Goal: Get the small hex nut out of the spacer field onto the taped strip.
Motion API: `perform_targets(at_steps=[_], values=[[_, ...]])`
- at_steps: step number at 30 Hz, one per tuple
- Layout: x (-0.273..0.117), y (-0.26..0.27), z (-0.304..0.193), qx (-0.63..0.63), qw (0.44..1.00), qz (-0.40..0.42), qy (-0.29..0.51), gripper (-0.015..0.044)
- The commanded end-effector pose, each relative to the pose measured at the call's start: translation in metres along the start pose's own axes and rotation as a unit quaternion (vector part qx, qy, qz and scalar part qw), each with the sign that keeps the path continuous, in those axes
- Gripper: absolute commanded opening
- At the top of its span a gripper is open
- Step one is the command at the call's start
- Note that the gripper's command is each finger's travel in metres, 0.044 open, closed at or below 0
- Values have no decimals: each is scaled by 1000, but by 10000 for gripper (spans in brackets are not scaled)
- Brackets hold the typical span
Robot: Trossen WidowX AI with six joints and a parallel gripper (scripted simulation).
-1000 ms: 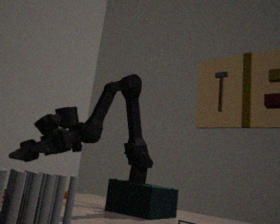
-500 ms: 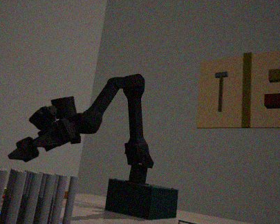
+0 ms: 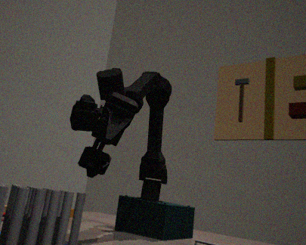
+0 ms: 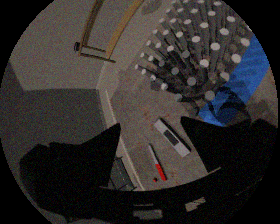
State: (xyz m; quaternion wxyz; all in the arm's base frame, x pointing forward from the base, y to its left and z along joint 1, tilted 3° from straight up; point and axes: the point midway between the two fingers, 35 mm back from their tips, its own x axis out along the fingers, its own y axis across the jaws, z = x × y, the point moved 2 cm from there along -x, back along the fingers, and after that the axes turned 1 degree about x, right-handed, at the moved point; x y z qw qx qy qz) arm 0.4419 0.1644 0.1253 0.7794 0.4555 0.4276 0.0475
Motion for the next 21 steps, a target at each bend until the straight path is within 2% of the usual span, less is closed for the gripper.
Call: perform_targets(at_steps=[1, 12, 21], values=[[19, 17, -67, 112, 990, -59, 61, 440], [22, 34, -218, 275, 934, -195, 117, 440], [-3, 21, -332, 398, 854, -331, 56, 440]])
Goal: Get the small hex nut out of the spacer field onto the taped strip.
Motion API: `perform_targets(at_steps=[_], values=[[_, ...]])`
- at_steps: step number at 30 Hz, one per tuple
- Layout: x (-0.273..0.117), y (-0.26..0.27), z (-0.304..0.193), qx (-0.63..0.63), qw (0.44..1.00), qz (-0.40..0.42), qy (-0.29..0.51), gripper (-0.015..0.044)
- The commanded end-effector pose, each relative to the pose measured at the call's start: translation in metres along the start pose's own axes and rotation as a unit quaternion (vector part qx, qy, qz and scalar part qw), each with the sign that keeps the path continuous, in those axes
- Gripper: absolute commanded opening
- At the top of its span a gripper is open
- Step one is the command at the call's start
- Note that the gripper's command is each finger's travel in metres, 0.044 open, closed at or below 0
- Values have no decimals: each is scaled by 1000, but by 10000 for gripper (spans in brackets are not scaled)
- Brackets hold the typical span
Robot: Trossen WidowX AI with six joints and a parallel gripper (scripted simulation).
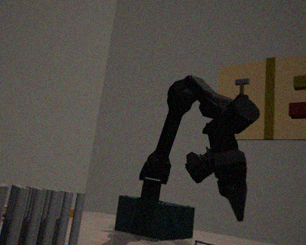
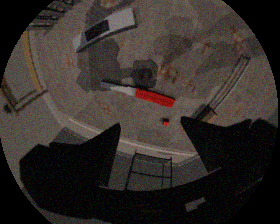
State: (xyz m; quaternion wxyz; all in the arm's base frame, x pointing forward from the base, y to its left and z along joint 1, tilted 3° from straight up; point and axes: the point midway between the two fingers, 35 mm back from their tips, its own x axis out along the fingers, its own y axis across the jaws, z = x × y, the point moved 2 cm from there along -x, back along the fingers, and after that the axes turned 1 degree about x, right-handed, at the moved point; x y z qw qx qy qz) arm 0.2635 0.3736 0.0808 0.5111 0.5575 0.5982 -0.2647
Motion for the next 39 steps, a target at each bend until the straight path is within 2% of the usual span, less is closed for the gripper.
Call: perform_targets(at_steps=[1, 10, 32, 38, 39], values=[[13, -56, -40, 98, 992, -57, -54, 440], [16, -140, -83, 217, 960, -83, -155, 440], [16, -147, -88, 217, 960, -83, -155, 440], [16, -147, -88, 217, 960, -83, -155, 282], [16, -147, -88, 217, 960, -83, -155, 280]])
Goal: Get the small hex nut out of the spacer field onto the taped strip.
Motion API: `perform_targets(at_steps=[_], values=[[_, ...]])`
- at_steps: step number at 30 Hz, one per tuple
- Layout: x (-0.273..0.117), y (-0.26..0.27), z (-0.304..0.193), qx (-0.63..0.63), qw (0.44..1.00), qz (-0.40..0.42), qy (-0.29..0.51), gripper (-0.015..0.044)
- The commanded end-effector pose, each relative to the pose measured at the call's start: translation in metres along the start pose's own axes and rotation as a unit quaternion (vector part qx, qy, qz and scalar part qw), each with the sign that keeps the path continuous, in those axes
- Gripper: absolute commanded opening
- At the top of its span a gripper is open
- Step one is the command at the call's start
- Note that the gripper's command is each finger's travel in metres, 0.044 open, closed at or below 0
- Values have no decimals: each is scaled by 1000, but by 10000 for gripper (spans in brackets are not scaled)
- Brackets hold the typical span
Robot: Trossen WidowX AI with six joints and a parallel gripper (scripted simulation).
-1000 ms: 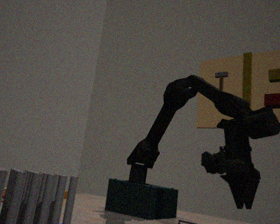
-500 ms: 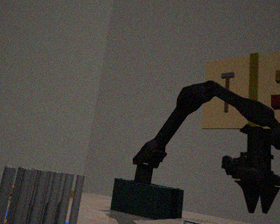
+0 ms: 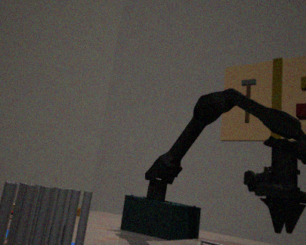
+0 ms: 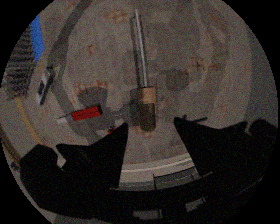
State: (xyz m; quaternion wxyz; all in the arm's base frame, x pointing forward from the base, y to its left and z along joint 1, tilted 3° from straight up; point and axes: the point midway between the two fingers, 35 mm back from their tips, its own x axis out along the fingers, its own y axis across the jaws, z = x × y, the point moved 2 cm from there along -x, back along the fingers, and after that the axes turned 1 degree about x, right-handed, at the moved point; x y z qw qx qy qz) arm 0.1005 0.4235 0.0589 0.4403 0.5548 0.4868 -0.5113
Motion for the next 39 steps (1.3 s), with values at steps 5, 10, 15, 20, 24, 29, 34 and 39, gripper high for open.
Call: perform_targets(at_steps=[5, 10, 15, 20, 24, 29, 34, 39], values=[[0, 0, 0, 2, 1000, 1, -2, 280], [1, 0, 0, 2, 1000, 1, -2, 280], [9, 0, 0, 2, 1000, 1, -2, 280], [18, 0, -1, 2, 1000, 1, -2, 280], [24, 0, -1, 2, 1000, 1, -2, 280], [32, 0, -1, 2, 1000, 1, -2, 280], [40, 0, -1, 2, 1000, 1, -2, 280], [49, 0, -1, 2, 1000, 1, -2, 280]])
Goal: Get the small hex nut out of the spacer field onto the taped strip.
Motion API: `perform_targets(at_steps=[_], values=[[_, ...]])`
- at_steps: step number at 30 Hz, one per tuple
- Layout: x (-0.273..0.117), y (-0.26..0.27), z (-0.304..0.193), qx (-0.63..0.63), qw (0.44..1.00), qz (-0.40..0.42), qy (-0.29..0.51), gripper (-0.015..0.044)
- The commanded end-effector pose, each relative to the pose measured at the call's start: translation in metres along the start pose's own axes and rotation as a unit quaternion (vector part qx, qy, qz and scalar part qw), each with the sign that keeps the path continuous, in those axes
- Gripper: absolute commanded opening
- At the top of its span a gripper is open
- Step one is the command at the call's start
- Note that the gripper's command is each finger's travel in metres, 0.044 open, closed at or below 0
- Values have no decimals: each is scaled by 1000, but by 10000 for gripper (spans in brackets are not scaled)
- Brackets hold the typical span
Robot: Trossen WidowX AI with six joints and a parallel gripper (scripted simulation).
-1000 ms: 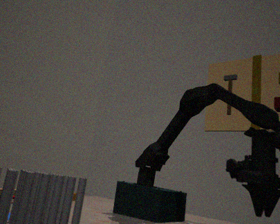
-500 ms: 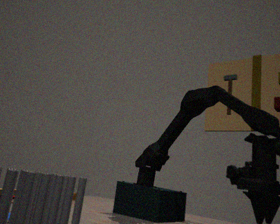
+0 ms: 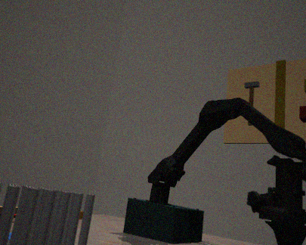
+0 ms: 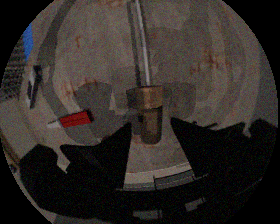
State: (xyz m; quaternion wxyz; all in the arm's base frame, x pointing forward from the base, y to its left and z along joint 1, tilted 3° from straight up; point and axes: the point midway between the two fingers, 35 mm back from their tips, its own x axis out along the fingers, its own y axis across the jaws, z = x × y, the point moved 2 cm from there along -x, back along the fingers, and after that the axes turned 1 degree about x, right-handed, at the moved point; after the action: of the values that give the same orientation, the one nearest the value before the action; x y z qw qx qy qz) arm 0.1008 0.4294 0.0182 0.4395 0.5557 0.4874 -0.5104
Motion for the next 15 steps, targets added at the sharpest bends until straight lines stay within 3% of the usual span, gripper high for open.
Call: perform_targets(at_steps=[1, 15], values=[[9, 0, 2, 2, 1000, 1, -3, 280], [29, -1, 3, 2, 1000, 1, -3, 280]])
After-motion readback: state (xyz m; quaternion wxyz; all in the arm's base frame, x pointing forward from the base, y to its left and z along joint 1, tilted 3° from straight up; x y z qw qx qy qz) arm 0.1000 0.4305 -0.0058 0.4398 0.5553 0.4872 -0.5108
